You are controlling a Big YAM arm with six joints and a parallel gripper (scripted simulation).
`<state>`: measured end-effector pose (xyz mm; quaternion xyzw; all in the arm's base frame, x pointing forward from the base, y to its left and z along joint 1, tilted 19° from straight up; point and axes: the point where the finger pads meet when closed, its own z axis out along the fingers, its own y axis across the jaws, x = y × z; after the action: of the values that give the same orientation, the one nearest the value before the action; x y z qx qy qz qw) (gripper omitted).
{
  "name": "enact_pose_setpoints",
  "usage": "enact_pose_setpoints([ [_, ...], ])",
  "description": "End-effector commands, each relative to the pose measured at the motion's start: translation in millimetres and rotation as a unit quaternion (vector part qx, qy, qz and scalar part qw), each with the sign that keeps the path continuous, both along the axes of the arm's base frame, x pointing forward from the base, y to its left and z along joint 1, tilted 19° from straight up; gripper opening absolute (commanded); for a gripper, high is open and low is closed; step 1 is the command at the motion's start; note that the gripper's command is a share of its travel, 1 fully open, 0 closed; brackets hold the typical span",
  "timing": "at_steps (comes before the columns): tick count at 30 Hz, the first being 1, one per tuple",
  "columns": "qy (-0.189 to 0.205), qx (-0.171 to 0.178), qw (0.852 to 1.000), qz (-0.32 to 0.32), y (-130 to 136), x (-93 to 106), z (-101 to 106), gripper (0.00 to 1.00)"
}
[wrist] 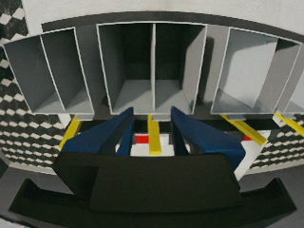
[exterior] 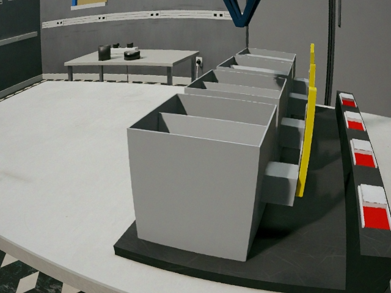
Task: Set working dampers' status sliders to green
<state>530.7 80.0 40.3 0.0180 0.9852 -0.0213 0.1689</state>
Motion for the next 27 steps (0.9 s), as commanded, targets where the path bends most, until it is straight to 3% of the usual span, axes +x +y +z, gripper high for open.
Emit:
enact_pose_setpoints([
  [1, -0.003, 0.001, 1.0, -0.002, 4, 12.4, 3, 0.36],
  [3, 0.003, 0.002, 1.0, -0.001, 3, -2.4, -10, 0.36],
  [5, 0.003, 0.002, 1.0, -0.001, 3, -2.4, -10, 0.36],
  [6, -0.016, 0.008, 1.0, 0.001, 6, -5.2, 7, 0.36],
  [13, -0.013, 0.024, 1.0, 0.008, 3, -90.7, -42, 0.36],
  [15, -0.013, 0.026, 1.0, 0.009, 2, -106.5, -51, 0.36],
  [17, -0.013, 0.026, 1.0, 0.002, -3, -108.3, -53, 0.36],
  [19, -0.029, 0.029, 0.999, -0.003, -5, -91.7, -42, 0.36],
  [24, -0.029, 0.028, 0.999, 0.006, 1, -92.7, -42, 0.36],
  [27, 0.001, 0.022, 1.0, 0.006, -4, -113.3, -60, 0.36],
])
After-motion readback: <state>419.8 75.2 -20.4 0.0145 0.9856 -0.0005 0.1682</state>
